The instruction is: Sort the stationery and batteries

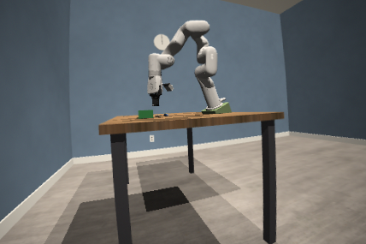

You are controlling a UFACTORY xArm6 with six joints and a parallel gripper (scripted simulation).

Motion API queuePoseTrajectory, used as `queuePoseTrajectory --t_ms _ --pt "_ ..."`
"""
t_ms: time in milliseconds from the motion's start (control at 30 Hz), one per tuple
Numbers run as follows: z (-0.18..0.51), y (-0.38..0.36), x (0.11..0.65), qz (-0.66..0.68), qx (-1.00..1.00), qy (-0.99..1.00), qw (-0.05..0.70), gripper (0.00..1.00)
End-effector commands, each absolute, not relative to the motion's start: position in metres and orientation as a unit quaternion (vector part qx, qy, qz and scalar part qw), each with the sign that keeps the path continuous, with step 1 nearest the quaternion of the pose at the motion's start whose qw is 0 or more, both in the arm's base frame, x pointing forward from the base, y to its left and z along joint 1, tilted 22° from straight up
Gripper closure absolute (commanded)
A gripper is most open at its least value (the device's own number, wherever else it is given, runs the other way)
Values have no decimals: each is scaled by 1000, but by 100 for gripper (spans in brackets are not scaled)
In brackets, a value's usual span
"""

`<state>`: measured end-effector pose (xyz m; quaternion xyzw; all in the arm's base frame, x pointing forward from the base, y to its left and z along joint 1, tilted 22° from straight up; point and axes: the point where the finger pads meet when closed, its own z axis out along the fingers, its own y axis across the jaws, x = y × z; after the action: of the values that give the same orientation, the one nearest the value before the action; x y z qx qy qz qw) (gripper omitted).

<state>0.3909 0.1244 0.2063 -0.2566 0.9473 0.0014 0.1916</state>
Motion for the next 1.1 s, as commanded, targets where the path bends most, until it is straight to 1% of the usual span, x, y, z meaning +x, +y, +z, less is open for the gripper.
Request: queuePoseTrajectory --t_ms 0,133,867,1067 --pt "217 116 423 -8 -331 924 191 100" --pt "223 110 441 -22 -376 906 193 100" --pt "223 110 441 -76 -595 780 180 100" --pt "223 111 441 -82 -669 718 172 100"
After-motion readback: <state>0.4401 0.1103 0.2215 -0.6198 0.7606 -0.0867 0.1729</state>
